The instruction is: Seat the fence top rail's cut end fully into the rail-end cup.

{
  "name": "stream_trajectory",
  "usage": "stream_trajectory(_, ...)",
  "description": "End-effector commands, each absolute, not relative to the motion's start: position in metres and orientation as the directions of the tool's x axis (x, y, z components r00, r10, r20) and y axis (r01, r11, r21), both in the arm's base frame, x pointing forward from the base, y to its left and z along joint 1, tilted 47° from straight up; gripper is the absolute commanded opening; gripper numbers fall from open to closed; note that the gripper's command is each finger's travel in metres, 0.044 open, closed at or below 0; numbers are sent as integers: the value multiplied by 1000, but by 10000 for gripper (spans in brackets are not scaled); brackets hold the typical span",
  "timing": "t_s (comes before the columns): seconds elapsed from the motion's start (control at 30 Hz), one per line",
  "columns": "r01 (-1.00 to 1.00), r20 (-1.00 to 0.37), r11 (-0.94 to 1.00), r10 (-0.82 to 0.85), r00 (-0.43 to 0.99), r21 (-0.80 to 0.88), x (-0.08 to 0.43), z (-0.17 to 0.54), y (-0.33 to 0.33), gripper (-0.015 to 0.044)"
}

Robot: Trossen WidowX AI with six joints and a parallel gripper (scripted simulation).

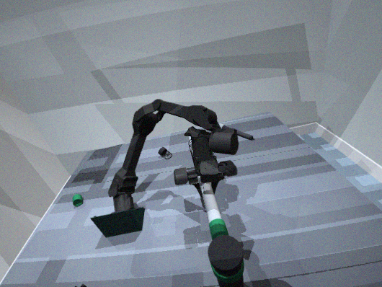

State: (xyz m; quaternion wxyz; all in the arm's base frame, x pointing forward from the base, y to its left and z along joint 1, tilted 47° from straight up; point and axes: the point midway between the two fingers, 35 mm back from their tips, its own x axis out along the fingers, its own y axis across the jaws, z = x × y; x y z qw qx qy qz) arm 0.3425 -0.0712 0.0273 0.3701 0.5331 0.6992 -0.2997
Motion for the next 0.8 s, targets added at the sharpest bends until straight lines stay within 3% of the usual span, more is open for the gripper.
stream_trajectory(0.0, 969, -843, 246, 517, -147, -18, 343, 28, -77, 0)
stream_trajectory(0.77, 968, -840, 252, 520, -157, -25, 343, 28, -73, 0)
